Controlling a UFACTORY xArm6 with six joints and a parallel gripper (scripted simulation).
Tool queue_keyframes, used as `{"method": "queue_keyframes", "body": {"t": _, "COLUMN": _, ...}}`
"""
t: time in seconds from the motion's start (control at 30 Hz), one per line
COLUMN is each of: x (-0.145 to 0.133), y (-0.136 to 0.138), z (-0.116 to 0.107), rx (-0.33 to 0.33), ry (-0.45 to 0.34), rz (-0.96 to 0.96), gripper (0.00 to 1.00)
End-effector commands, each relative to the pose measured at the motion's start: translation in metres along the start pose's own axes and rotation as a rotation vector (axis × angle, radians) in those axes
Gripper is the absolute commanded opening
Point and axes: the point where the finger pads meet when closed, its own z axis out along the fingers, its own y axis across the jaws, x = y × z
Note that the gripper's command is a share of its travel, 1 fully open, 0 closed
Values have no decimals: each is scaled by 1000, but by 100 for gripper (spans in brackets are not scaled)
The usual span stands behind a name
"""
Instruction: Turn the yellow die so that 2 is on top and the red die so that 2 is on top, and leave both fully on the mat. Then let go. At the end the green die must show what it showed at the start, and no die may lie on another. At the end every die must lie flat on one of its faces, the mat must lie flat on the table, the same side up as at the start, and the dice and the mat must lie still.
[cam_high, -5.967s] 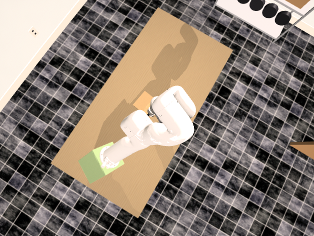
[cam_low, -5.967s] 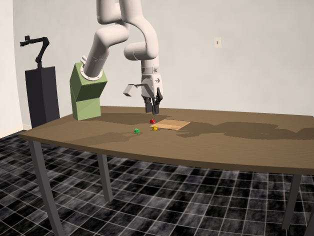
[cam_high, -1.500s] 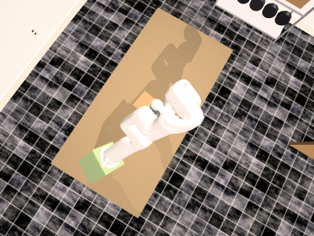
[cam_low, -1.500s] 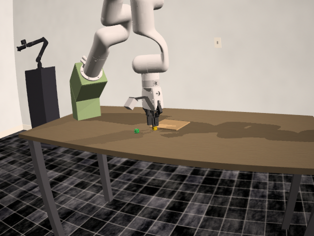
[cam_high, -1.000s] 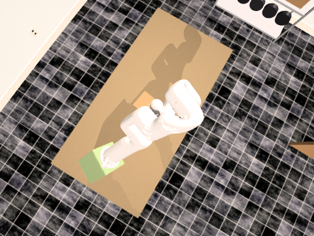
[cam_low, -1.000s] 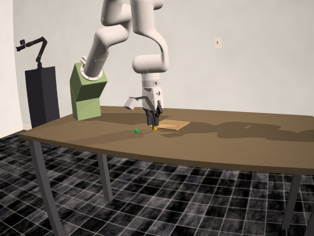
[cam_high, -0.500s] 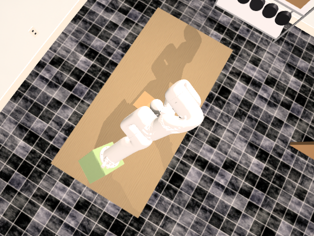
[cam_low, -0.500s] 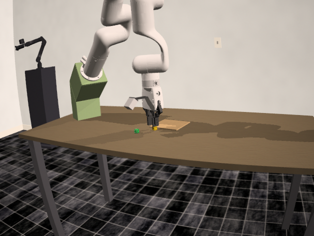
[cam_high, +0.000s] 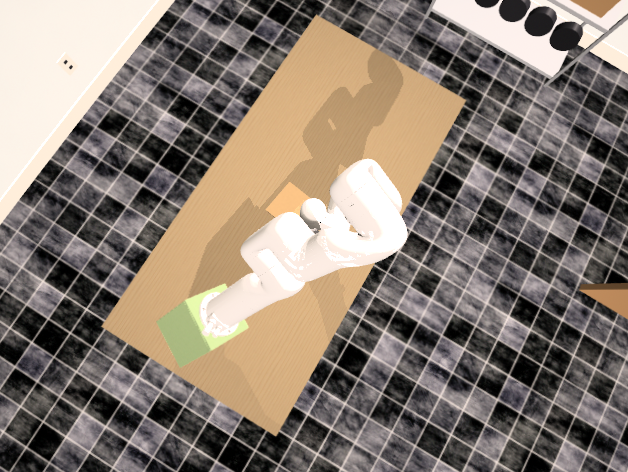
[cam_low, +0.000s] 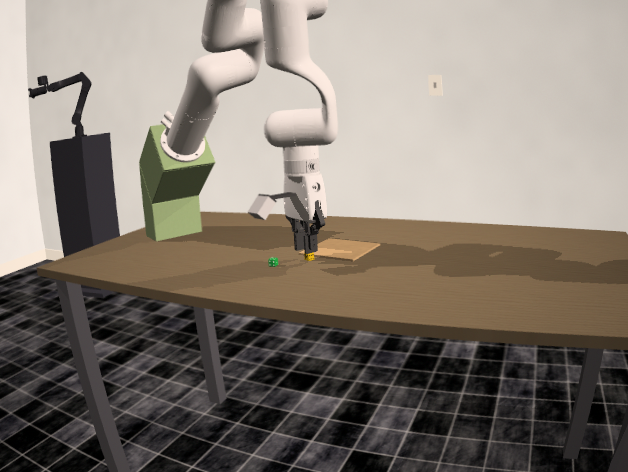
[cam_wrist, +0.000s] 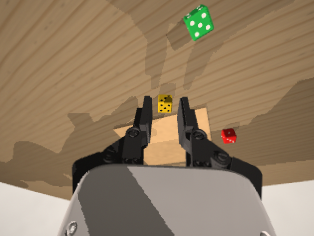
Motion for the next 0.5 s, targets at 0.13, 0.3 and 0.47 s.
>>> {"method": "queue_keyframes", "body": {"t": 0.13, "x": 0, "y": 0, "z": 0, "rx": 1, "ry": -1, "rz": 0, "gripper": 31}}
{"method": "queue_keyframes", "body": {"t": 0.3, "x": 0, "y": 0, "z": 3, "rx": 1, "ry": -1, "rz": 0, "gripper": 31}}
{"method": "queue_keyframes", "body": {"t": 0.47, "x": 0, "y": 0, "z": 7, "rx": 1, "ry": -1, "rz": 0, "gripper": 31}}
